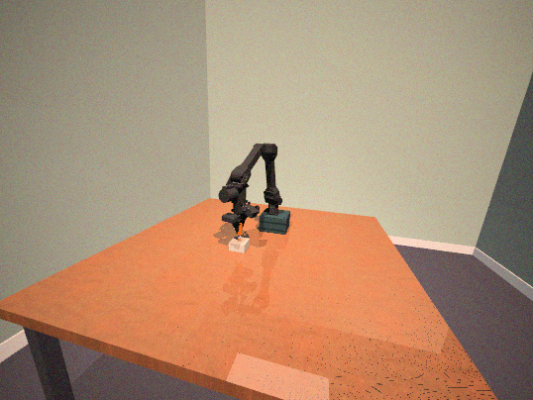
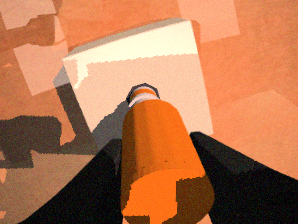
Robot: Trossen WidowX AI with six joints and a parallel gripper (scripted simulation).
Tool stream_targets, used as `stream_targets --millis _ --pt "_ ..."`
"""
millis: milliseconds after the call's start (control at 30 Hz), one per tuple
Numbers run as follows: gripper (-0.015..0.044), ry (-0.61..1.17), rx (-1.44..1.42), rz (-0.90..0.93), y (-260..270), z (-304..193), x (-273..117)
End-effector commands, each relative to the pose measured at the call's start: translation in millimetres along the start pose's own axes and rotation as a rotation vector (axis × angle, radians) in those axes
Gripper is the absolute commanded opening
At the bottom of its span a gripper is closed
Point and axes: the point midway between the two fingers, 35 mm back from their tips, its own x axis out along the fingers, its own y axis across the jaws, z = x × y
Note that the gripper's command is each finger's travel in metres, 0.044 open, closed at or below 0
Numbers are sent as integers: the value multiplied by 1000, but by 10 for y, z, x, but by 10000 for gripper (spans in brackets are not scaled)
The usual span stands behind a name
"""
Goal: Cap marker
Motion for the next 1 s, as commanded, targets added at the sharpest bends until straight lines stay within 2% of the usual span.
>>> stream_targets --millis 0,967 --pt "0 -3 -5 8 11 5 102" --pt "0 -3 -5 8 19 6 174"
